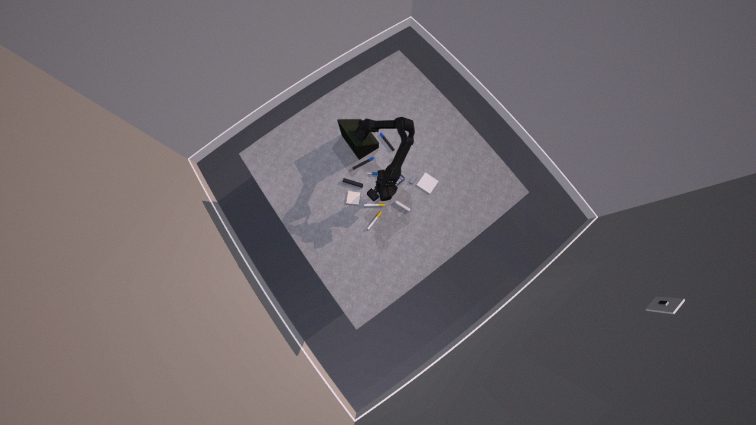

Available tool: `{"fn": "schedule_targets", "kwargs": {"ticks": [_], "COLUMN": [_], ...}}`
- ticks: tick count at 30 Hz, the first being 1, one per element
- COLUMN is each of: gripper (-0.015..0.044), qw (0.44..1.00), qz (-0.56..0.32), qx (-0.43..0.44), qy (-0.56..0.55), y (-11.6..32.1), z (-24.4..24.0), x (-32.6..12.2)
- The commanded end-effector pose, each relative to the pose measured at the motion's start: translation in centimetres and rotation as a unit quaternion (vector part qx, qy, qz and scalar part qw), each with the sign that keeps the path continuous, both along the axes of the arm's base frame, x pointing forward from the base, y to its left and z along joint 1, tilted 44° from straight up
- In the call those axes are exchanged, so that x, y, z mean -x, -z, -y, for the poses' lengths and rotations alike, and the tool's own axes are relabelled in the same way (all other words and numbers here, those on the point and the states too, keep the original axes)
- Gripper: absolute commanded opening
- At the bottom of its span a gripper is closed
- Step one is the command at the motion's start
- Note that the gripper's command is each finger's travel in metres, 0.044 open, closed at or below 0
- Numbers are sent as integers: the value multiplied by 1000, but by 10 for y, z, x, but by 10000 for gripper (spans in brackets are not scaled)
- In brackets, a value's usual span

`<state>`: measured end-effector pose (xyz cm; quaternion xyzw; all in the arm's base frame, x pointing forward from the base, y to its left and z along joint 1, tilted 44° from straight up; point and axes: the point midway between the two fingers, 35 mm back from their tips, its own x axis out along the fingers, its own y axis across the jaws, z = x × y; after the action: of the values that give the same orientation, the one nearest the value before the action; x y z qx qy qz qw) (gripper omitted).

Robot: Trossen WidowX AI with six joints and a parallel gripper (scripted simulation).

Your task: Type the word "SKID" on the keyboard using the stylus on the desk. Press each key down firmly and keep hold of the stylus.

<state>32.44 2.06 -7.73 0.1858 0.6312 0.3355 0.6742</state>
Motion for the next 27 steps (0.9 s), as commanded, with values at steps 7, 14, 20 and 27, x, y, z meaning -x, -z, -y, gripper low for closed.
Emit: {"fn": "schedule_targets", "kwargs": {"ticks": [7,14,20,27], "gripper": [0,0,0,0], "qw": [1000,1000,1000,1000], "qz": [0,0,-1,-1], "qx": [1,1,0,-1], "qy": [-3,-3,-2,-3], "y": [-11,-11,-53,-59], "z": [-11,-11,-55,-61], "x": [32,32,45,48]}}
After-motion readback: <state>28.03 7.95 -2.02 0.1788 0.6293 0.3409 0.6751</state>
